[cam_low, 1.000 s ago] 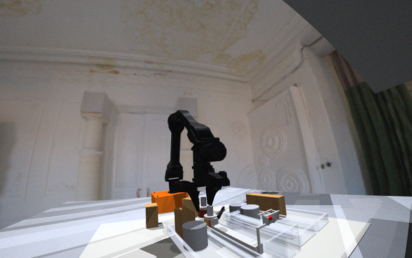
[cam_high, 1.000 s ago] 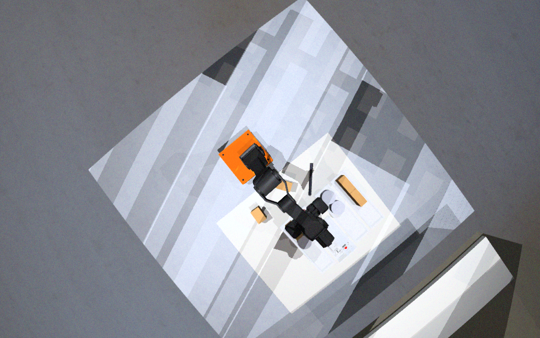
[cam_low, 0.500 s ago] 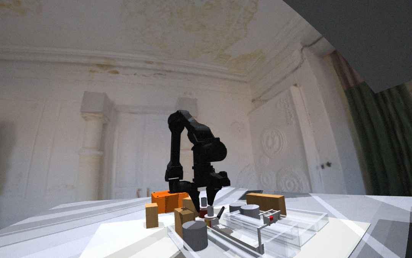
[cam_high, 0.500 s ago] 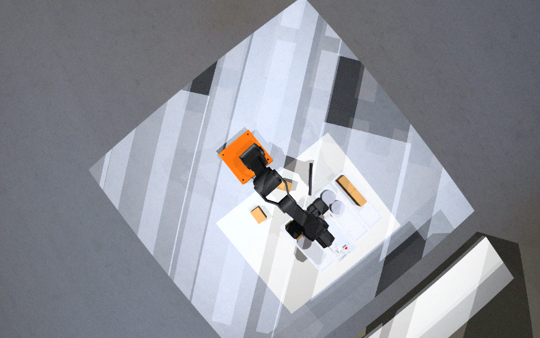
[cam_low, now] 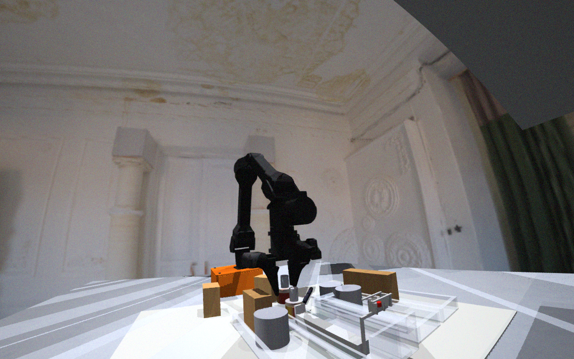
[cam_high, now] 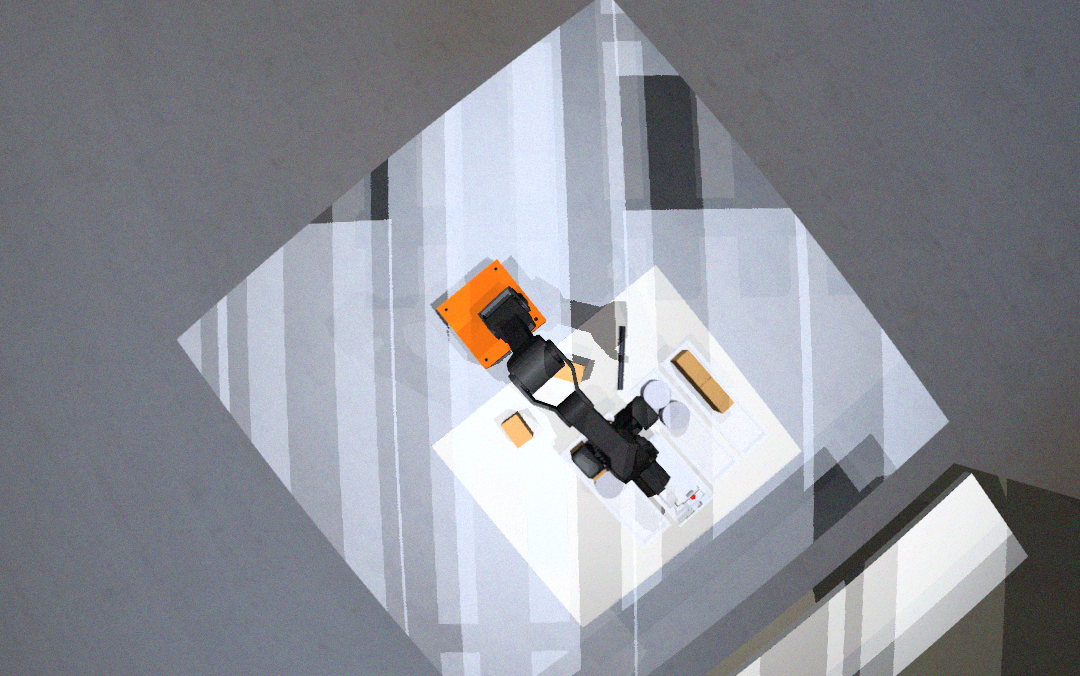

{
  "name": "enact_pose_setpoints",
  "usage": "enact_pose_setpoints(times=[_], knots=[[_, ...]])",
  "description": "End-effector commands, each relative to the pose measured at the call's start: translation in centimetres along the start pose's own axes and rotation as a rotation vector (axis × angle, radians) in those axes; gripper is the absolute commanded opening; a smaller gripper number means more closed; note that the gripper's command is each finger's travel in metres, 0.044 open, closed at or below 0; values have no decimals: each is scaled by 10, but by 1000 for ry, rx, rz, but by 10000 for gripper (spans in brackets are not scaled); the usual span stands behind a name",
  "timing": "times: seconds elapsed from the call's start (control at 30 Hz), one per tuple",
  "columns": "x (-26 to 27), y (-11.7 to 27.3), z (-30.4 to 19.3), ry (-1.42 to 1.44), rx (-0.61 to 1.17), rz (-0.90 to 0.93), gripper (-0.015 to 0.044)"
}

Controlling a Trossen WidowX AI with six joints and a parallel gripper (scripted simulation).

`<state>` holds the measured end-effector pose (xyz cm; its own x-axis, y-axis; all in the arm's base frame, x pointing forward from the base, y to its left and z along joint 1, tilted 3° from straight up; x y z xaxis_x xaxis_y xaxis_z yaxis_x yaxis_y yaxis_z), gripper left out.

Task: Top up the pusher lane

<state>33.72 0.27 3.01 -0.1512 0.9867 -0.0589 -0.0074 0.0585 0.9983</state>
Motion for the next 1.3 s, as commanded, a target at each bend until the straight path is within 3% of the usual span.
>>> enact_pose_setpoints(times=[0.0,1.27], knots=[[-1,4,9,-6,-31,-1,0],[-1,-3,11,-6,-31,-1,0]])
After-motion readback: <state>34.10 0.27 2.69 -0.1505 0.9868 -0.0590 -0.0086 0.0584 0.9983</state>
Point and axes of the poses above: the point midway between the two fingers, 35 mm back from their tips, its own y axis back along the fingers, its own x axis across the jaws, z = x × y, the point moved 1 cm from there along y, back along the fingers, and after that the axes turned 7 degrees about y, right-handed, at the moved point
